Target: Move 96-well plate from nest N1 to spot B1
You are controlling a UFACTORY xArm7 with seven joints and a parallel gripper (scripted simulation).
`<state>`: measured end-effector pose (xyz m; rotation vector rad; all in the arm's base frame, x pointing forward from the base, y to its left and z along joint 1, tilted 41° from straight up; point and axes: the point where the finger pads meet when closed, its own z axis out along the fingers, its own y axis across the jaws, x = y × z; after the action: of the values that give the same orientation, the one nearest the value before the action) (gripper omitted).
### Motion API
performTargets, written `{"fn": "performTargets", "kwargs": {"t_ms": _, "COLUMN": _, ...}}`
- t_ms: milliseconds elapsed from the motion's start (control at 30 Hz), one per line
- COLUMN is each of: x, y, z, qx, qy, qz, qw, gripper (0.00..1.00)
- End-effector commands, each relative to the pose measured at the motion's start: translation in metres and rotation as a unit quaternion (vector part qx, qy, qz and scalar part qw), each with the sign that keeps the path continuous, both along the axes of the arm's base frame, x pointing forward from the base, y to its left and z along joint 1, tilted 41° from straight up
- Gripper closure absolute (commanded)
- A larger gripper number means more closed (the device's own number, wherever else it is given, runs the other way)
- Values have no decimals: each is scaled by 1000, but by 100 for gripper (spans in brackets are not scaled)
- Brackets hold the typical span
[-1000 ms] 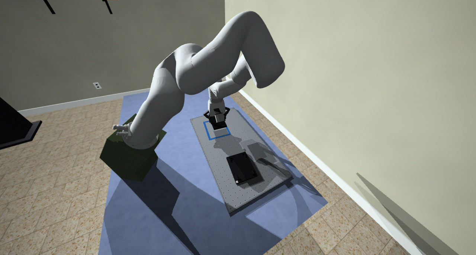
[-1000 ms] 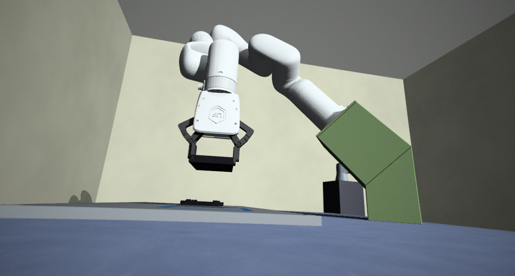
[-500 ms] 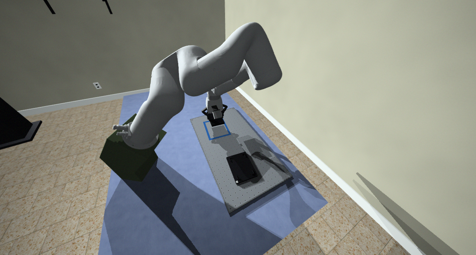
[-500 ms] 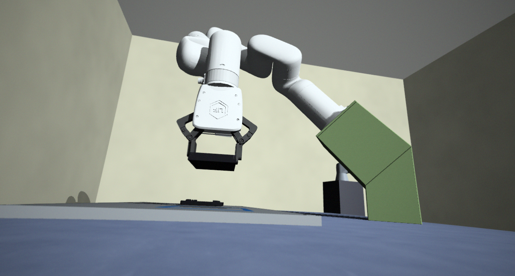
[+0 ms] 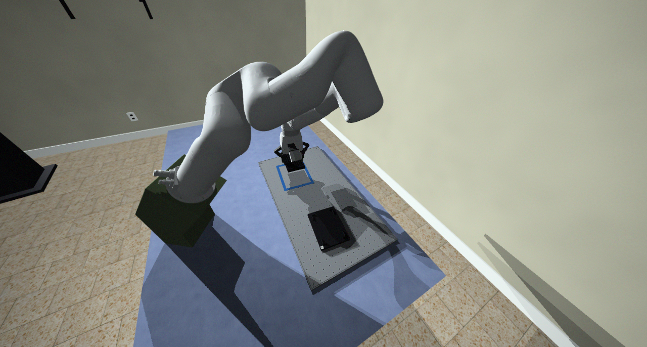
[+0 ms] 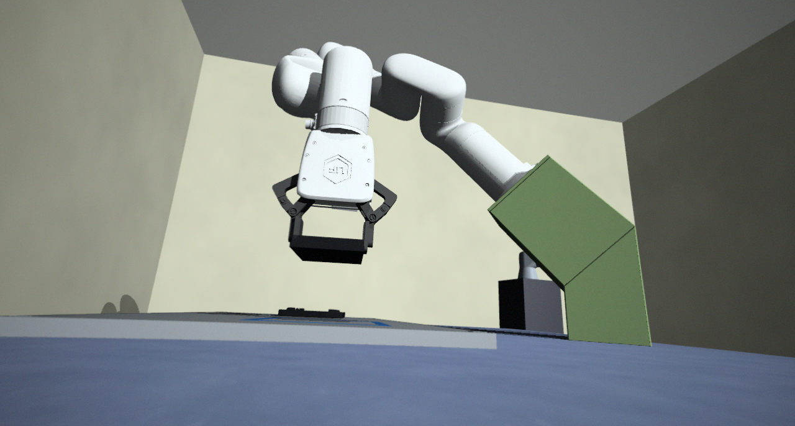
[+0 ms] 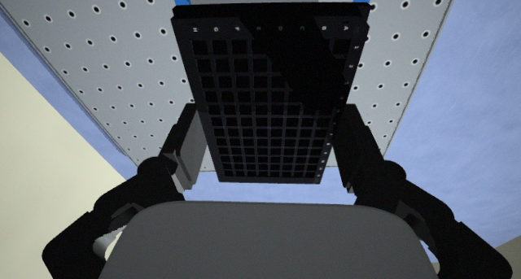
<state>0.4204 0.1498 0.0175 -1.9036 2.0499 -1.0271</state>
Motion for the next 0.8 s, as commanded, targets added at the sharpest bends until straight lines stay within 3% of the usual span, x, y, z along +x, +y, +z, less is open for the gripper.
{"fn": "performTargets", "kwargs": {"t_ms": 0, "x": 0, "y": 2, "z": 1, "qx": 1, "qy": -1, "qz": 2, "qw": 1000, "gripper": 100}}
{"fn": "performTargets", "kwargs": {"t_ms": 567, "x": 0, "y": 1, "z": 1, "qx": 1, "qy": -1, "qz": 2, "qw": 1000, "gripper": 100}}
{"fn": "performTargets", "kwargs": {"t_ms": 767, "x": 5, "y": -3, "z": -6, "qx": 1, "qy": -1, "qz": 2, "qw": 1000, "gripper": 100}}
